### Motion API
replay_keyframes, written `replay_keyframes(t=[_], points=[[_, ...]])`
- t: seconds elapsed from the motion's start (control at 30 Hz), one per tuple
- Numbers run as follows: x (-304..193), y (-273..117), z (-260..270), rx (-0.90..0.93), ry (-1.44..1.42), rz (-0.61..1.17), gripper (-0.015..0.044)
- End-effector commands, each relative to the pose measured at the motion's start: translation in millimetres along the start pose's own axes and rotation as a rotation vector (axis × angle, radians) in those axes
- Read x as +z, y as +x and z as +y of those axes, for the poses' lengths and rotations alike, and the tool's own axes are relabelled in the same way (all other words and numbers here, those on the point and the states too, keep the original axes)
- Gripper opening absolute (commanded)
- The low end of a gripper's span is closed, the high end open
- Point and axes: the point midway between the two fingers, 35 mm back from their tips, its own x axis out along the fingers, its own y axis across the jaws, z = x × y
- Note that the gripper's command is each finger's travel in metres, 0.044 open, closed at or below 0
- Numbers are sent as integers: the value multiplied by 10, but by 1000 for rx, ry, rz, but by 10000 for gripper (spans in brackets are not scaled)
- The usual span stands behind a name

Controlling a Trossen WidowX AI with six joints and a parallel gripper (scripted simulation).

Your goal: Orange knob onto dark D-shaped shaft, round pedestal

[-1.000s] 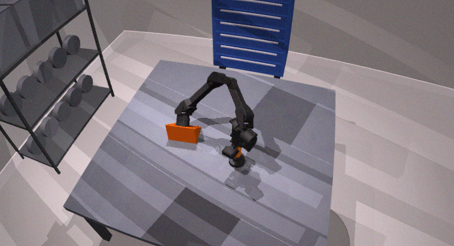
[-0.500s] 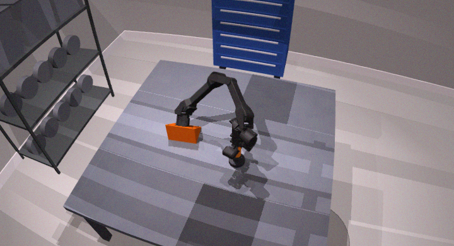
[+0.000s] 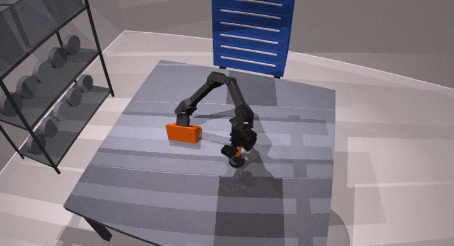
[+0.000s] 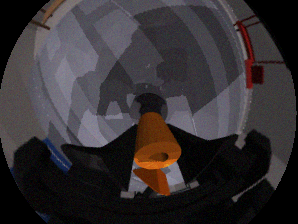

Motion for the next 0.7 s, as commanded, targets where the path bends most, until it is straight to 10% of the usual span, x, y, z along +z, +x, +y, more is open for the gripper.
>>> replay_keyframes(t=[0.0,0.67], points=[[31,-7,-3,-6,9,-4,0],[107,-10,0,-6,9,-5,0]])
